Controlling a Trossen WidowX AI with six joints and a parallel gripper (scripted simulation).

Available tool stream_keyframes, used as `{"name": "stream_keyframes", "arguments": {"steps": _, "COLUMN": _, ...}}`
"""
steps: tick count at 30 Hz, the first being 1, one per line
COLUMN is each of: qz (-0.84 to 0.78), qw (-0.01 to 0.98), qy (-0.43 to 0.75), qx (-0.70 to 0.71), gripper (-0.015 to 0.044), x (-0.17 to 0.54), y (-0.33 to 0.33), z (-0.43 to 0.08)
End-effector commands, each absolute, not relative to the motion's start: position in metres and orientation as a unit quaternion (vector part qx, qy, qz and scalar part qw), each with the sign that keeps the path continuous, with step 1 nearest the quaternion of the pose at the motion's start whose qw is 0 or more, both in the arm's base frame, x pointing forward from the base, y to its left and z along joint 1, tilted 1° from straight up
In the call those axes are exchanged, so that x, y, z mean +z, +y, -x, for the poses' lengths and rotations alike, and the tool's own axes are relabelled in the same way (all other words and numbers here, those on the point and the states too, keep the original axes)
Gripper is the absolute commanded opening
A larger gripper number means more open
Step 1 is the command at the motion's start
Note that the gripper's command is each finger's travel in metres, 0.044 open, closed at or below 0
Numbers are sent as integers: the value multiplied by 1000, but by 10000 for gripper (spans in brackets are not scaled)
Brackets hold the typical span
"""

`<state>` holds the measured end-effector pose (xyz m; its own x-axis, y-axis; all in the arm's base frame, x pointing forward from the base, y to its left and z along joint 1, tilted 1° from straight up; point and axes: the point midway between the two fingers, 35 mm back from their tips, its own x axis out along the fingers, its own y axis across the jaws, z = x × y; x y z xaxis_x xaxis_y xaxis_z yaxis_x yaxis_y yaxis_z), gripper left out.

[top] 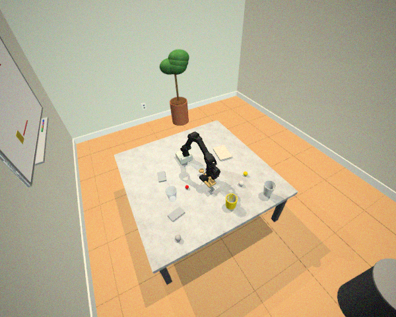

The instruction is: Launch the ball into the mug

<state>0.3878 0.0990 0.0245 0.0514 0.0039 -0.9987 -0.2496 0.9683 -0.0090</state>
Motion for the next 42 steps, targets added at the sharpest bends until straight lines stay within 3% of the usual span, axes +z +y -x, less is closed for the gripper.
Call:
{"name": "stream_keyframes", "arguments": {"steps": 1, "qz": 90, "qw": 720, "qy": 683, "qx": 88, "gripper": 125, "x": 25, "y": 99, "z": -388}}
{"name": "stream_keyframes", "arguments": {"steps": 6, "qz": 90, "qw": 720, "qy": 683, "qx": 88, "gripper": 92, "x": 25, "y": 99, "z": -388}}
{"name": "stream_keyframes", "arguments": {"steps": 10, "qz": 90, "qw": 720, "qy": 683, "qx": 88, "gripper": 0, "x": 63, "y": 99, "z": -387}}
{"name": "stream_keyframes", "arguments": {"steps": 42, "qz": 89, "qw": 720, "qy": 683, "qx": 87, "gripper": 0, "x": 35, "y": 99, "z": -390}}
